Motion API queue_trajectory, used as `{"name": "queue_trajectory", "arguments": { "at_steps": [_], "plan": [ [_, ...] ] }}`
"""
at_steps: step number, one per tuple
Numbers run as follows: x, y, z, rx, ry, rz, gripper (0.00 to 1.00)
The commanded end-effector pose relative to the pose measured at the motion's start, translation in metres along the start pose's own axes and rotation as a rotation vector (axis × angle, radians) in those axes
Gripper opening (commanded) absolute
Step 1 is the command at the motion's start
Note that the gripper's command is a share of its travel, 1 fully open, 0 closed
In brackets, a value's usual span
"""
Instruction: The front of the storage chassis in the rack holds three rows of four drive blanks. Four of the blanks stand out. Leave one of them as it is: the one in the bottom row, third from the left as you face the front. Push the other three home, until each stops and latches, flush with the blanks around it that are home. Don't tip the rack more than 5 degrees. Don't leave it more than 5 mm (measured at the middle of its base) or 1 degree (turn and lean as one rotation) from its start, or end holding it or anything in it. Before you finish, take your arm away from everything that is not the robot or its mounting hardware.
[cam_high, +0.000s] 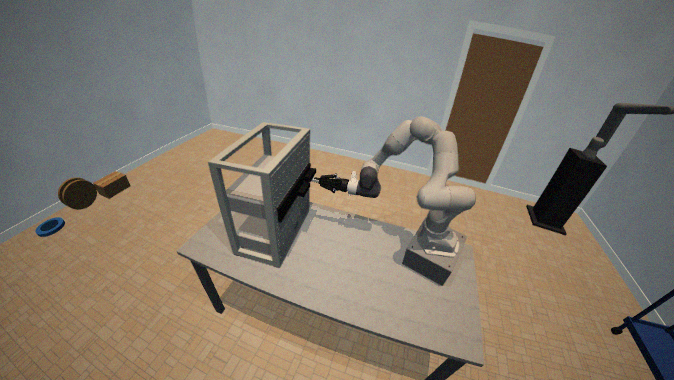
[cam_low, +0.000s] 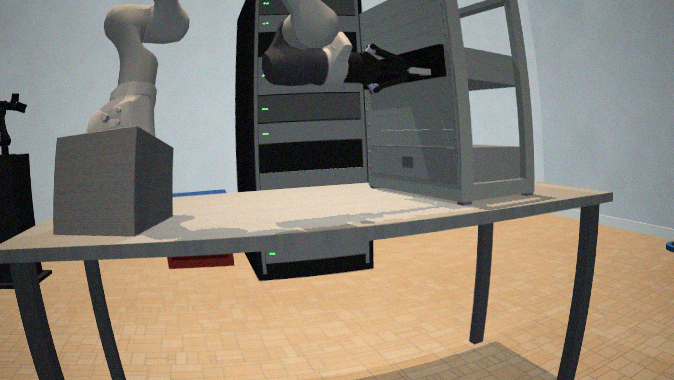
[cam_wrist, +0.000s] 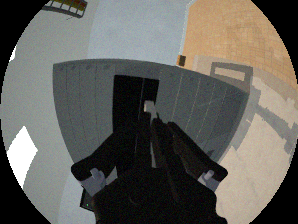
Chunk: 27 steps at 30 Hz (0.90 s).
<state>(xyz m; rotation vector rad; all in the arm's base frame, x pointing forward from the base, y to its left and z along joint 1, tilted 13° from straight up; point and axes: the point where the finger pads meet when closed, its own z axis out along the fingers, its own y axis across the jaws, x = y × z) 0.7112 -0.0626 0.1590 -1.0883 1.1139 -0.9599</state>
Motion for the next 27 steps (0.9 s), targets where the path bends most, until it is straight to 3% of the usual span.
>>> {"name": "queue_trajectory", "arguments": {
  "at_steps": [1, 27],
  "plan": [
    [0.0033, -0.0009, 0.0026, -0.001, 0.007, 0.005, 0.0],
    [0.0031, -0.0022, 0.0056, -0.001, 0.007, 0.005, 0.0]
  ]
}}
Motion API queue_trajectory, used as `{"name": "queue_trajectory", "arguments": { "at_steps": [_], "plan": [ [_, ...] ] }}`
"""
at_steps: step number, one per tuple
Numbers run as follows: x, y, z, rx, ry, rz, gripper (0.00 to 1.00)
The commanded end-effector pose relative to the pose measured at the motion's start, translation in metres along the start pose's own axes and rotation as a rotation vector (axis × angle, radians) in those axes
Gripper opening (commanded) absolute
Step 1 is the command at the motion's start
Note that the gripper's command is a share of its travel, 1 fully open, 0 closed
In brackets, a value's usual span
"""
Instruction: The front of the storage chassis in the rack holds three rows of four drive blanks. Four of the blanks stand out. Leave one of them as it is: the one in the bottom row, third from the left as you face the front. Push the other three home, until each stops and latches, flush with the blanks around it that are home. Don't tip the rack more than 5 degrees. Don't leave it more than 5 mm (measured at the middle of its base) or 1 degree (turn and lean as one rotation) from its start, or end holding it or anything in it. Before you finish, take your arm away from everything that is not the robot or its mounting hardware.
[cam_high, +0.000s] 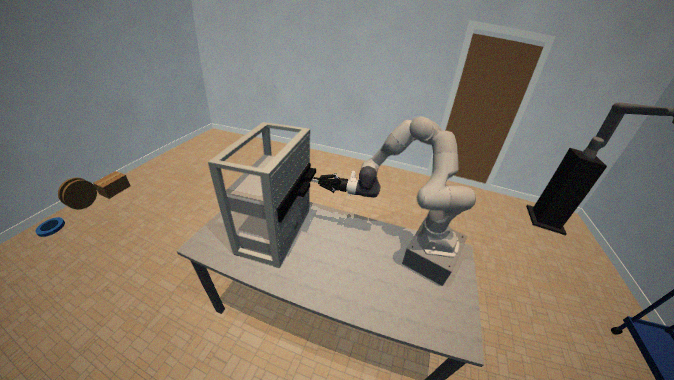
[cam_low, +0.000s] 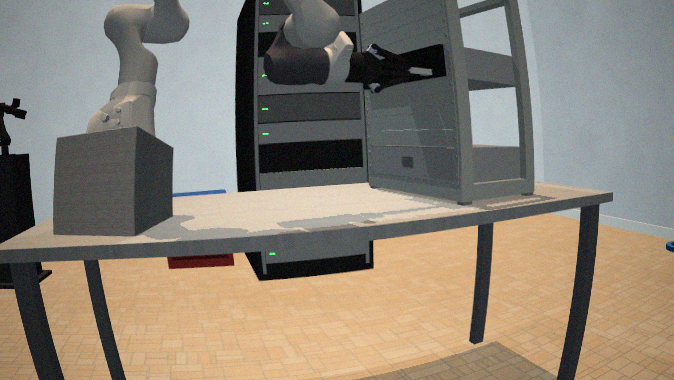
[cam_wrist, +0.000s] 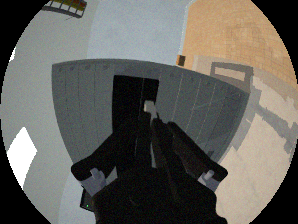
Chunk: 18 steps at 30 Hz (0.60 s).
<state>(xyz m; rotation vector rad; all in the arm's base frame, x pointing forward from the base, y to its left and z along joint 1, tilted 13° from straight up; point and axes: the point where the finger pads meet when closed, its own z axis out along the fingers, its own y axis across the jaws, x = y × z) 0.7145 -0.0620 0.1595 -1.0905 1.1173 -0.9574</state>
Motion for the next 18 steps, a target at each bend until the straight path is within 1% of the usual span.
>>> {"name": "queue_trajectory", "arguments": {
  "at_steps": [1, 7, 18],
  "plan": [
    [0.0031, -0.0022, 0.0025, 0.003, 0.006, 0.004, 0.0],
    [0.0029, -0.0034, 0.006, 0.003, 0.006, 0.004, 0.0],
    [0.0029, -0.0034, 0.0061, 0.003, 0.006, 0.004, 0.0]
  ]
}}
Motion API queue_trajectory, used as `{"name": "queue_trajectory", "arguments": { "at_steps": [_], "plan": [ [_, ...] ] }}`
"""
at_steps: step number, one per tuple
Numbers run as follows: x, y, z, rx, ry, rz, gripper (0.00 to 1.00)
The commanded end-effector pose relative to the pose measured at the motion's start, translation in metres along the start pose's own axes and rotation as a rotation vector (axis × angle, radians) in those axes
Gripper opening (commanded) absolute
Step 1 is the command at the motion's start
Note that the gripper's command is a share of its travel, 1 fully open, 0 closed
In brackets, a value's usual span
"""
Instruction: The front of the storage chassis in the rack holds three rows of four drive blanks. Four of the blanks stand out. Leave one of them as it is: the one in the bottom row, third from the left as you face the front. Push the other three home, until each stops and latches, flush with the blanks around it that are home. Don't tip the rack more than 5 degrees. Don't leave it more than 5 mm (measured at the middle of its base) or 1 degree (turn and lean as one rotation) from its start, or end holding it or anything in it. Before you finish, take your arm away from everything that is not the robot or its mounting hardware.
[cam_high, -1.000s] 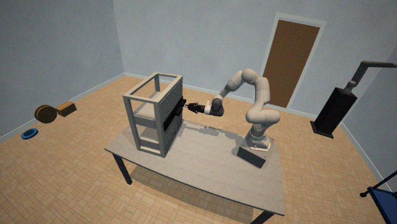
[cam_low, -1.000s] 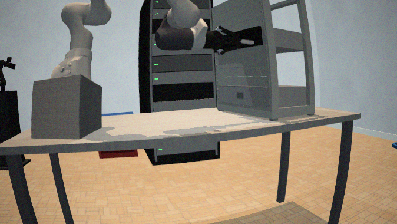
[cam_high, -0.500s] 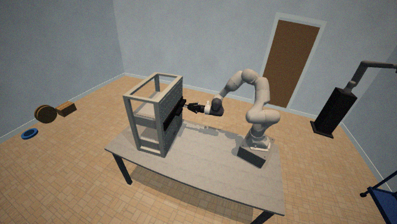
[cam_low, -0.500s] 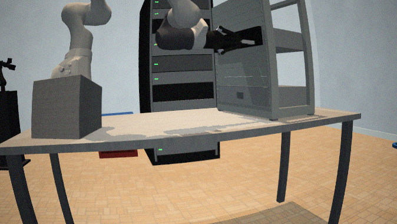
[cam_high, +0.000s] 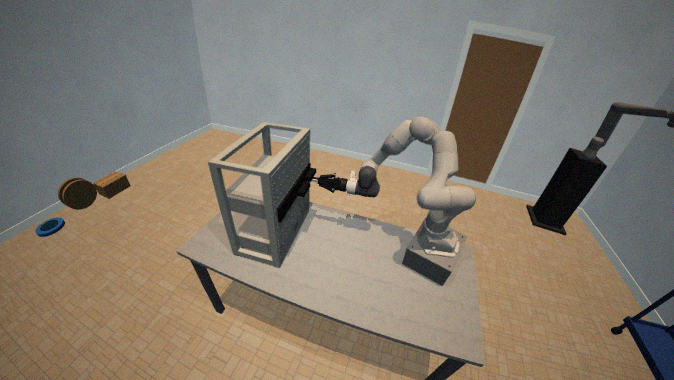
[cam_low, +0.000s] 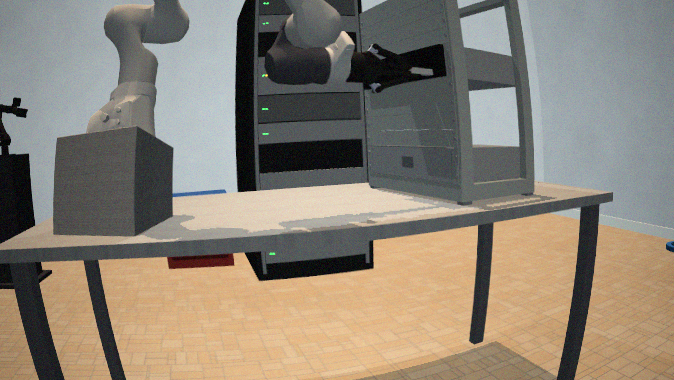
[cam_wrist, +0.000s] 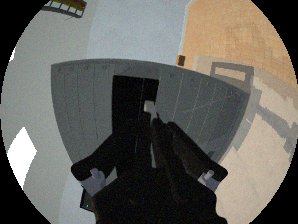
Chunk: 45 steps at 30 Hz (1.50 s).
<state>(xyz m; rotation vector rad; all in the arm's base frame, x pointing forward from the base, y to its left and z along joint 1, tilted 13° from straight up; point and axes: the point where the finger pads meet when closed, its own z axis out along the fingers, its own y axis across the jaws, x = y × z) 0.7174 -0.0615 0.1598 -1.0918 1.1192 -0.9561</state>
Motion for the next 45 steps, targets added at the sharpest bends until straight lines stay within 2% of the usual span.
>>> {"name": "queue_trajectory", "arguments": {
  "at_steps": [1, 30, 34, 42, 45],
  "plan": [
    [0.003, -0.003, 0.003, 0.005, 0.006, 0.003, 0.0],
    [0.003, -0.003, 0.001, 0.005, 0.006, 0.003, 0.0],
    [0.003, -0.004, -0.012, 0.005, 0.006, 0.003, 0.0],
    [0.002, -0.004, -0.059, 0.005, 0.006, 0.003, 0.0],
    [0.002, -0.004, -0.064, 0.005, 0.006, 0.003, 0.0]
  ]
}}
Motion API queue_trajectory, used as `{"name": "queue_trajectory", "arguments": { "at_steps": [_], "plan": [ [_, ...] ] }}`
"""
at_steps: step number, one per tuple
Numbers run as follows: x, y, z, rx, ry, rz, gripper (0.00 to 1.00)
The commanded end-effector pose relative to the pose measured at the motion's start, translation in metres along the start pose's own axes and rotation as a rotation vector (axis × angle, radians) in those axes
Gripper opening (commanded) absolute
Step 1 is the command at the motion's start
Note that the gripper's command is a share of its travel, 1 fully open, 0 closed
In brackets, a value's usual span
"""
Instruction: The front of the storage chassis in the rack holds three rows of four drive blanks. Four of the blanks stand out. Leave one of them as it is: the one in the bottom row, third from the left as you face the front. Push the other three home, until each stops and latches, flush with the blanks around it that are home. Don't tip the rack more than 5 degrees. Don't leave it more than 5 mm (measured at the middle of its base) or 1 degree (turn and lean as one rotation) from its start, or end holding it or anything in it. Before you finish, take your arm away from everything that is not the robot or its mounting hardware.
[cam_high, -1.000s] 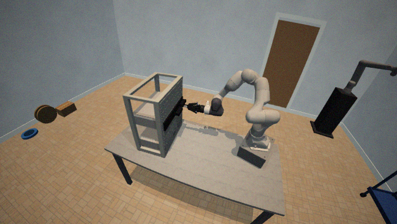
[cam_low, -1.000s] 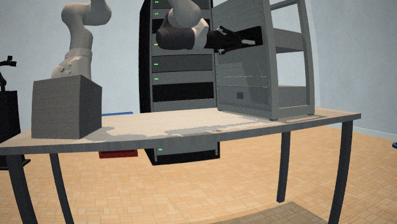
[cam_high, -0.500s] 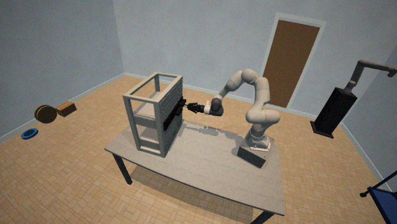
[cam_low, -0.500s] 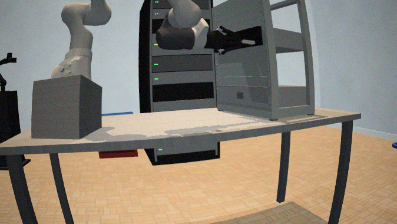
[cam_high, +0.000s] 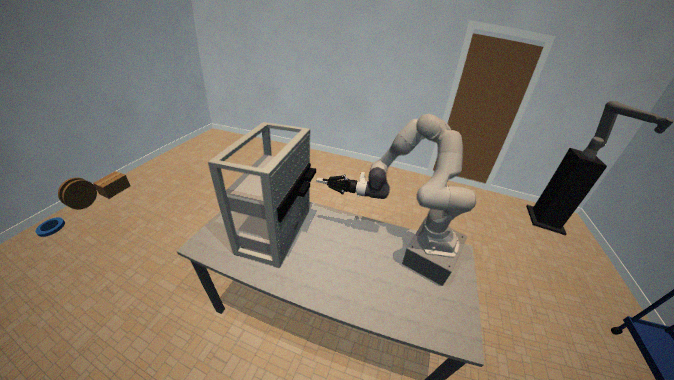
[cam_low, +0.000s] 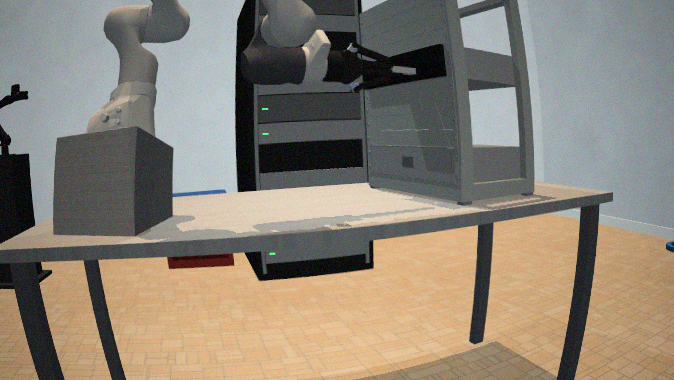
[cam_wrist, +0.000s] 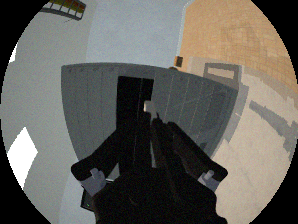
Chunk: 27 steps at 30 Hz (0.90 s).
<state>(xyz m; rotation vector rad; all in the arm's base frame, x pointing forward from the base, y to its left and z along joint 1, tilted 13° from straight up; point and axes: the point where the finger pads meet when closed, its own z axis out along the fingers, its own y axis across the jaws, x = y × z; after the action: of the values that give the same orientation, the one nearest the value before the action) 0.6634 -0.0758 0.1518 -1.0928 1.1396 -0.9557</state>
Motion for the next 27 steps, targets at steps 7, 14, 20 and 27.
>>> {"name": "queue_trajectory", "arguments": {
  "at_steps": [7, 14, 20, 27],
  "plan": [
    [-0.003, -0.006, -0.023, 0.017, -0.008, -0.001, 0.0],
    [-0.007, -0.027, -0.026, 0.017, -0.008, -0.001, 0.0],
    [-0.009, -0.036, -0.028, 0.017, -0.008, -0.001, 0.0],
    [-0.009, -0.037, -0.002, 0.017, -0.008, -0.001, 0.0]
  ]
}}
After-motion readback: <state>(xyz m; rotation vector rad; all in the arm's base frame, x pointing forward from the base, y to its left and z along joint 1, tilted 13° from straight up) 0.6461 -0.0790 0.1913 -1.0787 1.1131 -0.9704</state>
